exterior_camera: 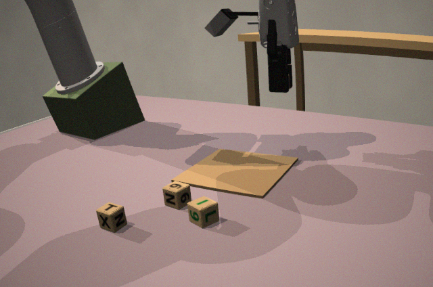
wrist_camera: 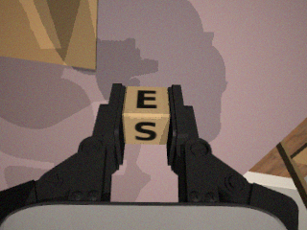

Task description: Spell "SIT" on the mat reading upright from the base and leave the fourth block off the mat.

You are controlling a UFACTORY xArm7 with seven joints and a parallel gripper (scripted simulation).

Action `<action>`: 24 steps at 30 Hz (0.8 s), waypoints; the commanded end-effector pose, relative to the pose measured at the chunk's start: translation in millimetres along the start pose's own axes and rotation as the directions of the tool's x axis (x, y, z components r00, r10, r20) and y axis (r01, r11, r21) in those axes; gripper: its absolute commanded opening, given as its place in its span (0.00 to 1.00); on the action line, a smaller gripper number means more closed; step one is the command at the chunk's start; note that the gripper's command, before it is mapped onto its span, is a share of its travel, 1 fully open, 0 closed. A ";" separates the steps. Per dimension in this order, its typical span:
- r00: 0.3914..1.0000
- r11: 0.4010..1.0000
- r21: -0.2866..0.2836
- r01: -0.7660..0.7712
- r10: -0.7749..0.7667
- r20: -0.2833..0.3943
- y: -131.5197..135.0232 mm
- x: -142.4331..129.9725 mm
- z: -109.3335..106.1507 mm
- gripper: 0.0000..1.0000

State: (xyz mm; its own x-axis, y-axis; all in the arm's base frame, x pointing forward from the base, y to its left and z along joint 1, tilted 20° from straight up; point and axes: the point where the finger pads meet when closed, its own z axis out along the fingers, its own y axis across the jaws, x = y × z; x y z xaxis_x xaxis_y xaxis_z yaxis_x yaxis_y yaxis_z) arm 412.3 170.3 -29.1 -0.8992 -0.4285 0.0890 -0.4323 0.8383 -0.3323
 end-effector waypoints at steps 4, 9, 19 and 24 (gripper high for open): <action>0.978 0.978 -0.013 0.209 -0.209 -0.001 -4.6 1.2 -1.3 0.21; 0.947 0.947 -0.015 0.321 -0.322 0.000 -7.5 2.7 -1.2 0.21; 0.853 0.852 -0.017 0.523 -0.523 0.003 -13.2 5.5 -1.1 0.21; 0.799 0.799 -0.018 0.601 -0.602 0.004 -15.6 6.7 -1.1 0.21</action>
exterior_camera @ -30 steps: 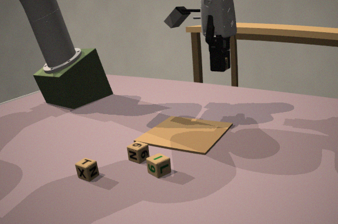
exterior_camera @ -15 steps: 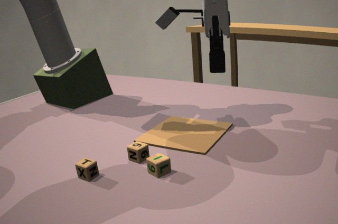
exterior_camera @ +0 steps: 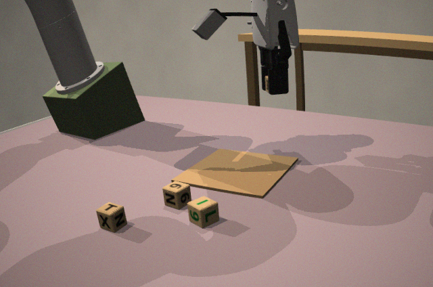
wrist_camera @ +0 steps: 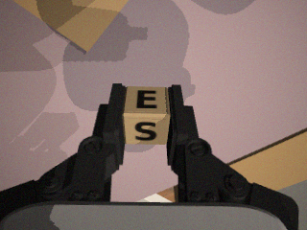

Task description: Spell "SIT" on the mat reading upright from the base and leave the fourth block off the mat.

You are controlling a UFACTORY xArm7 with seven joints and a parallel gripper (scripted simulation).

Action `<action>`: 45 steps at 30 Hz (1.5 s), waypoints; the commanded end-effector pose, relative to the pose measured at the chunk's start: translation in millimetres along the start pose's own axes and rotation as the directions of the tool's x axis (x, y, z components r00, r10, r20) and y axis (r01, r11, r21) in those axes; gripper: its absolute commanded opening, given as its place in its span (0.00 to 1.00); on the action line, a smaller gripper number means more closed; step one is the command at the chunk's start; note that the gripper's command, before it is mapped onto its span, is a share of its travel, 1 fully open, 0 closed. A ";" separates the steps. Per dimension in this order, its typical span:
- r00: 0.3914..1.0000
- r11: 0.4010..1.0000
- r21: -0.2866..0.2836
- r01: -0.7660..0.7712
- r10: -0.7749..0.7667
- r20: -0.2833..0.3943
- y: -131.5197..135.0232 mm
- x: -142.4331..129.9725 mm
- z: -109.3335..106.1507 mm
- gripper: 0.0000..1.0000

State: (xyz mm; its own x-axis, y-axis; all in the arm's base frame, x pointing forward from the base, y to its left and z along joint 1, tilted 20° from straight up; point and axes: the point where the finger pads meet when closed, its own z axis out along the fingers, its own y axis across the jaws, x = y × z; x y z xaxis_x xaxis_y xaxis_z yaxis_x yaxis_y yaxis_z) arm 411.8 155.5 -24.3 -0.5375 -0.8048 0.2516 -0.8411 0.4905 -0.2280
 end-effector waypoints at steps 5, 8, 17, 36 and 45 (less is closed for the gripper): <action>0.976 0.976 -0.010 0.217 -0.217 0.006 -3.7 3.6 -1.7 0.21; 0.958 0.958 -0.010 0.286 -0.286 0.007 -4.8 5.3 -1.8 0.21; 0.888 0.887 -0.009 0.461 -0.461 0.010 -7.8 9.8 -2.1 0.21; 0.593 0.593 -0.002 0.805 -0.805 0.012 -15.5 20.9 -3.1 0.21; 0.421 0.421 0.002 0.907 -0.907 0.011 -18.9 25.7 -3.7 0.21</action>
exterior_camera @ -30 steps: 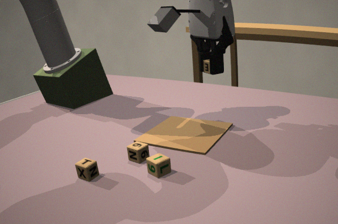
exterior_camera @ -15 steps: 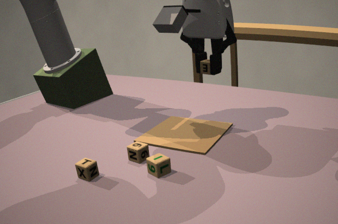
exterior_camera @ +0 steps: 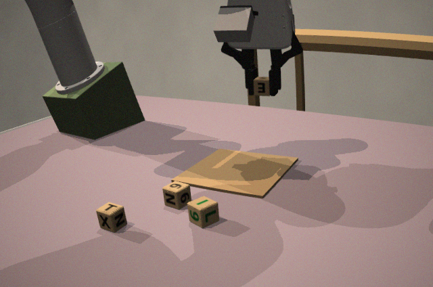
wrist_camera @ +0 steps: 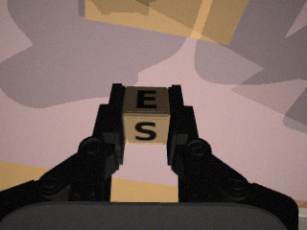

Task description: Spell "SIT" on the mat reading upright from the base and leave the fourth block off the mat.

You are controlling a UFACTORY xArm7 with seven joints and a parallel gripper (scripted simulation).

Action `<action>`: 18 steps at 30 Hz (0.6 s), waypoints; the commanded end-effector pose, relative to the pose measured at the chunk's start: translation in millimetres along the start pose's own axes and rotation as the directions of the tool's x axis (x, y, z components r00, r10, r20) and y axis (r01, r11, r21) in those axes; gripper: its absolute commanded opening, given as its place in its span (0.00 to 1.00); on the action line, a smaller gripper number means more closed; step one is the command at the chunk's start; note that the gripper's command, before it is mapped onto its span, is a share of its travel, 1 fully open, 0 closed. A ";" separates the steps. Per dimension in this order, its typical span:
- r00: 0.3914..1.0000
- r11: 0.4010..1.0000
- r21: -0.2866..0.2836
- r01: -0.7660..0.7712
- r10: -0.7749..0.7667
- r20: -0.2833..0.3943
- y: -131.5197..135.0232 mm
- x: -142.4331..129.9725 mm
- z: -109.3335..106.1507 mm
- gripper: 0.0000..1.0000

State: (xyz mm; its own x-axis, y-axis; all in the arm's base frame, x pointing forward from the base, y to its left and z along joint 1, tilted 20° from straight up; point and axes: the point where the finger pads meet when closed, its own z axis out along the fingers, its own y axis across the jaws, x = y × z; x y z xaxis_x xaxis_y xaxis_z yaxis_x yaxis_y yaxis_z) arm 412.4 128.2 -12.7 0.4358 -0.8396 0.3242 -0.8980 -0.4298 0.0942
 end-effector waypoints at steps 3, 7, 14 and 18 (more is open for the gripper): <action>0.983 0.983 0.002 0.185 -0.185 0.009 0.5 4.6 -2.2 0.21; 0.973 0.973 0.003 0.232 -0.232 0.008 1.1 6.0 -2.4 0.21; 0.908 0.908 0.005 0.419 -0.419 0.004 3.4 11.6 -3.1 0.21; 0.865 0.865 0.006 0.502 -0.502 0.002 4.4 14.2 -3.5 0.21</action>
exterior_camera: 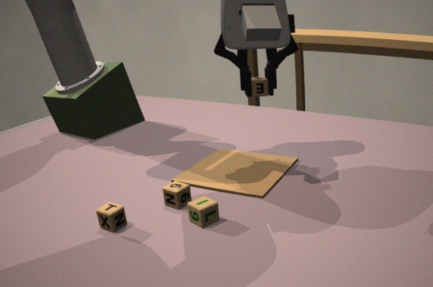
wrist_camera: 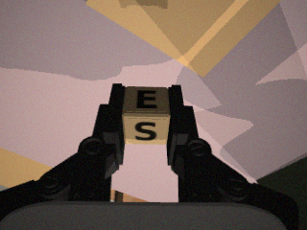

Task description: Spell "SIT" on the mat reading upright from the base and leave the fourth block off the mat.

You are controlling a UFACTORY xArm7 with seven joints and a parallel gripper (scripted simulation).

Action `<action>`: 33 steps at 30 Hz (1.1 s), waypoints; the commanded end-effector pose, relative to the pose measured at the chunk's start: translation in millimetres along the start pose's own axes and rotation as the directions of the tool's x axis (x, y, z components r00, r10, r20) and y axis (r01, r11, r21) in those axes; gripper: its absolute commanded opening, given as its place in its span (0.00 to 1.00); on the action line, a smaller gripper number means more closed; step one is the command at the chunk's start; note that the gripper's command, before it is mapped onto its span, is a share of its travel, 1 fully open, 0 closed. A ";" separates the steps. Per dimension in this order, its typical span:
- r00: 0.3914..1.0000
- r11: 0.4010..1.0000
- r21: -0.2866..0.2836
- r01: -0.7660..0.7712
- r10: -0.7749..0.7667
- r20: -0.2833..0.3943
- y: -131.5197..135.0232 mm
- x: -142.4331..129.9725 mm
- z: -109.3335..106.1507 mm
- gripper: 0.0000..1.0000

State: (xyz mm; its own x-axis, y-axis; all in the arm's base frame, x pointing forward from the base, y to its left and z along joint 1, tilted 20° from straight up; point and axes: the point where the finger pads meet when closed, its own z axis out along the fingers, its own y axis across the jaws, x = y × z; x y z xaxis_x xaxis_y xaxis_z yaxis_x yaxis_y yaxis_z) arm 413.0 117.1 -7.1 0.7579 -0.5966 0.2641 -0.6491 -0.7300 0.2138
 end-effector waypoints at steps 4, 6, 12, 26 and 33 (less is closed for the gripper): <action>0.978 0.978 0.006 0.208 -0.209 0.005 2.9 4.8 -2.4 0.21; 0.978 0.978 0.006 0.208 -0.209 0.005 2.9 4.8 -2.4 0.21; 0.927 0.927 0.006 0.375 -0.375 0.000 6.8 8.6 -3.1 0.21; 0.772 0.772 0.002 0.635 -0.635 -0.009 13.7 15.5 -4.5 0.21; 0.691 0.691 -0.001 0.723 -0.723 -0.012 16.4 18.2 -5.1 0.21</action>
State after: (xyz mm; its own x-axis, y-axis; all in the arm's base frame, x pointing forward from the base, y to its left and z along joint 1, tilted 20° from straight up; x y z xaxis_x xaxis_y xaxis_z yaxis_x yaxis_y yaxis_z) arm 414.4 96.6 3.6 0.9966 0.0493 0.0660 0.0238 -0.9394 0.3419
